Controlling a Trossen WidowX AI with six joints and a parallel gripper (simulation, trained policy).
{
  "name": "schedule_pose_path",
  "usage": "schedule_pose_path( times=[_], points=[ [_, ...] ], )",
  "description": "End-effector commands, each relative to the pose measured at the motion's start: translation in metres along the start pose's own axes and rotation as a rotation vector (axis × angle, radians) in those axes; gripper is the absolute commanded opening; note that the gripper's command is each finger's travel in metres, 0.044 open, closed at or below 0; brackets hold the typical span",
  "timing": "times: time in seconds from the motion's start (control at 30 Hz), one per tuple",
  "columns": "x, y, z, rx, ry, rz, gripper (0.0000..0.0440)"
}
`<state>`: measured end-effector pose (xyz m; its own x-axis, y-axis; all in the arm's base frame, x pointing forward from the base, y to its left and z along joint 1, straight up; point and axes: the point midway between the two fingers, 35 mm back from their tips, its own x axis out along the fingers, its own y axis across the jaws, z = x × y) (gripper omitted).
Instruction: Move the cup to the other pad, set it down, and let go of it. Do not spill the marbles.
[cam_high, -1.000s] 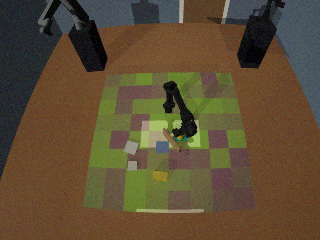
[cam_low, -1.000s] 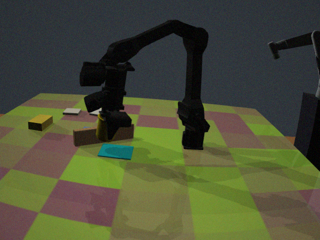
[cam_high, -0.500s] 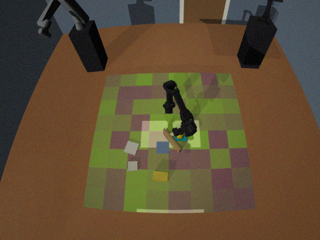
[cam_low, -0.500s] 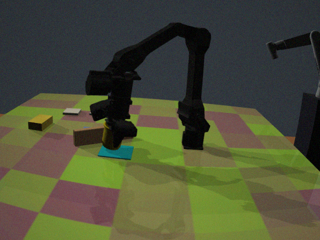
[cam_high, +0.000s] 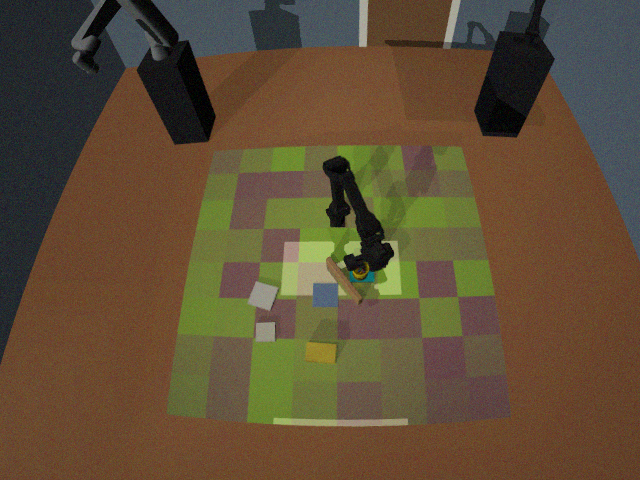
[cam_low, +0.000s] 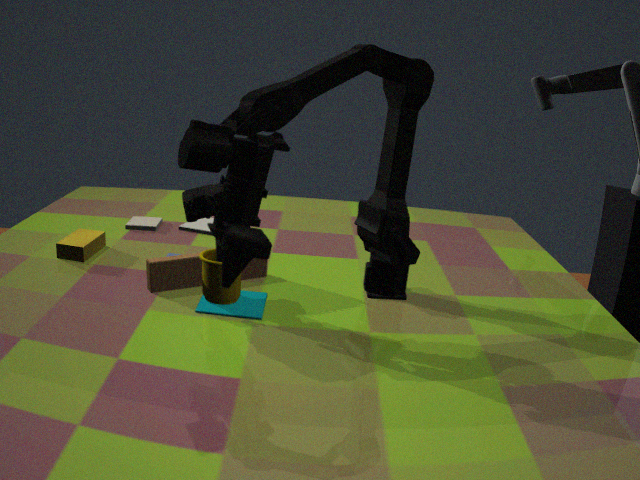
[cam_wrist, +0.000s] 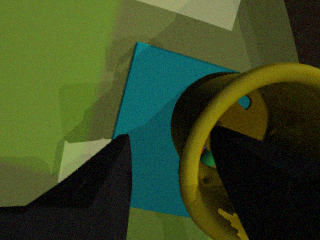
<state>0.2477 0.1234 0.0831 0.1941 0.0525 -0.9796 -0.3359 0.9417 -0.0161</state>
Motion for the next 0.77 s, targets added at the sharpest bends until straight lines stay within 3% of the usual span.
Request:
schedule_pose_path(
  times=[0.0,0.53,0.63,0.73],
  points=[
    [-0.004,0.000,-0.003,0.012,-0.009,0.016,0.0179],
    [-0.041,0.001,-0.002,0.061,-0.111,0.069,0.0260],
    [-0.050,0.000,0.000,0.069,-0.136,0.074,0.0294],
    [-0.059,-0.002,0.002,0.083,-0.157,0.078,0.0357]
  ],
)
